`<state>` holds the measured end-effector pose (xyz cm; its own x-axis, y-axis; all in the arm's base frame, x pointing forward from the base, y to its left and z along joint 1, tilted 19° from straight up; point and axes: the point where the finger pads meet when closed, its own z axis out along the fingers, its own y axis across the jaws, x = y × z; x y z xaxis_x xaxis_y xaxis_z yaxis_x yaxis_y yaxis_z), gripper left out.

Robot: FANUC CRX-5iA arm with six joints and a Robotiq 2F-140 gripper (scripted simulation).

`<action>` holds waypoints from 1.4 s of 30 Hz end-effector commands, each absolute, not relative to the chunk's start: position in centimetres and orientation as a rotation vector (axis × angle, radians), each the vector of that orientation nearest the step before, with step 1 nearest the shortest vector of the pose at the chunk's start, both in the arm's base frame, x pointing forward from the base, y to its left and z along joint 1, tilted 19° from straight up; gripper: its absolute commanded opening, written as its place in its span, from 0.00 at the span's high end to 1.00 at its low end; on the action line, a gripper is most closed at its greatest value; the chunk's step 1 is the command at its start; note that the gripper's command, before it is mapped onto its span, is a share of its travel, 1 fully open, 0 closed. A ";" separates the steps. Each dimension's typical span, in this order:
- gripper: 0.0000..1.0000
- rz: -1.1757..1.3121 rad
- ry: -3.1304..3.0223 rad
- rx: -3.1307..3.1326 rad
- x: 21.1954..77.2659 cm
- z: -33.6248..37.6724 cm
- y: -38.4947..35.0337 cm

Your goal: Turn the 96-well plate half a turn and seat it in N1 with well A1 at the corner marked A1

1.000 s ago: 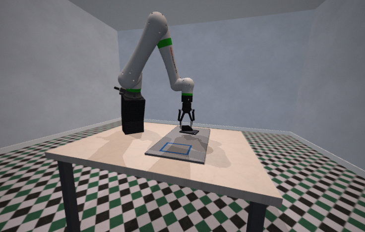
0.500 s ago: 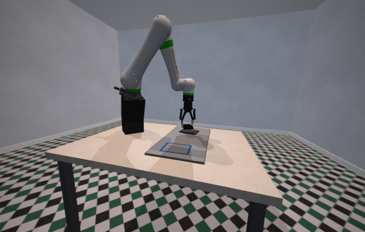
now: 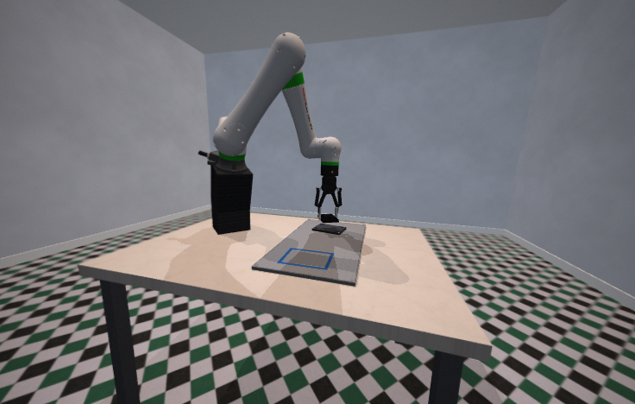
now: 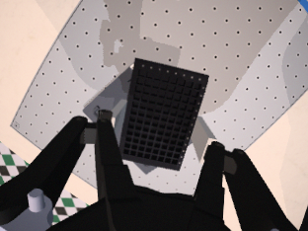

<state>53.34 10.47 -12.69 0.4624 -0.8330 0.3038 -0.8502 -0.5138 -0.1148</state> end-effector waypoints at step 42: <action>1.00 0.420 -0.409 2.912 53.4 -13.5 15.0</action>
